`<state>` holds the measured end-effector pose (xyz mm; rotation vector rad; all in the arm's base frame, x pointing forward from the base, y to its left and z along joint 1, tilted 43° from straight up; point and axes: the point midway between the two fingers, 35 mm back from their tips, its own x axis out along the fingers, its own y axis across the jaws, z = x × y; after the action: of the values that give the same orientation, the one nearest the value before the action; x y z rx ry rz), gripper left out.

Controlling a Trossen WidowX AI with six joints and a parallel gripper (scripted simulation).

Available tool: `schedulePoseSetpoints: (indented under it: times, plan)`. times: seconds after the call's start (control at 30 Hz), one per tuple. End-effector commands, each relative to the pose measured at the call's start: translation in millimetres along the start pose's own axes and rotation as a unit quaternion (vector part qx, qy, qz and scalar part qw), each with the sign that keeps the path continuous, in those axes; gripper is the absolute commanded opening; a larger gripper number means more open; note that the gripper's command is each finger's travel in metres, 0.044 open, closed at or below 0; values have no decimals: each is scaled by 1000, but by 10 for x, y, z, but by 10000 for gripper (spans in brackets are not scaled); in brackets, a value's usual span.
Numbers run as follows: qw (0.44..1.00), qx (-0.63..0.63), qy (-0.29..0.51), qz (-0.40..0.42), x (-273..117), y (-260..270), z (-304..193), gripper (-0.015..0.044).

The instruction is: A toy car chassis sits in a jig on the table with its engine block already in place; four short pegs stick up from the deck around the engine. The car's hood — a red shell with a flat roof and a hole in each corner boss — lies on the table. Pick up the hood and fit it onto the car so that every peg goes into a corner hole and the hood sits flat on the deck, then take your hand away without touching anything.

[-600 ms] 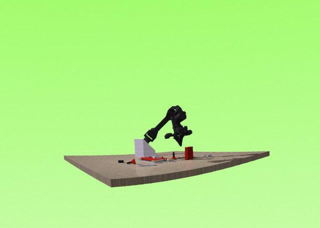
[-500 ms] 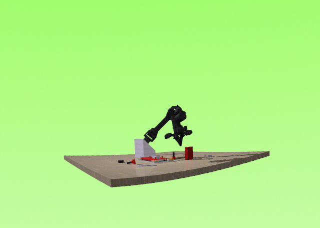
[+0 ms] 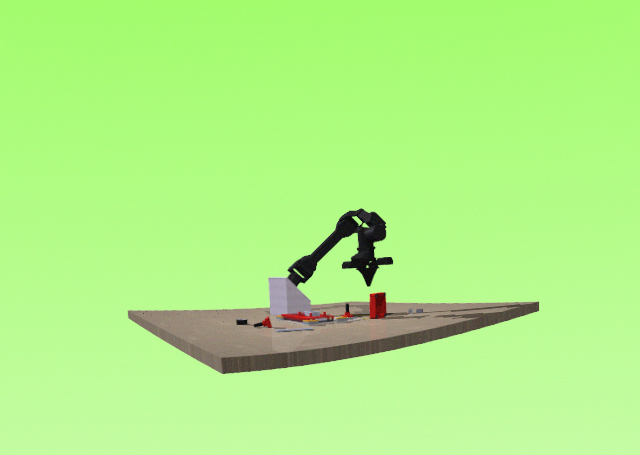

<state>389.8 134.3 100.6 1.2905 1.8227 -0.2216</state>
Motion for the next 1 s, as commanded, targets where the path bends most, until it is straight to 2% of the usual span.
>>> schedulePoseSetpoints:
  times: [0.0, 0.33, 0.63, 0.97]
  plan:
    - [997, 75, 2, -22, -27, -102, -210, 0]
    - [997, 75, 2, -22, 20, -102, -209, 0]
    - [997, 75, 3, -21, 413, -120, -216, 0]
    - [997, 75, 3, -21, 421, -110, -215, 0]
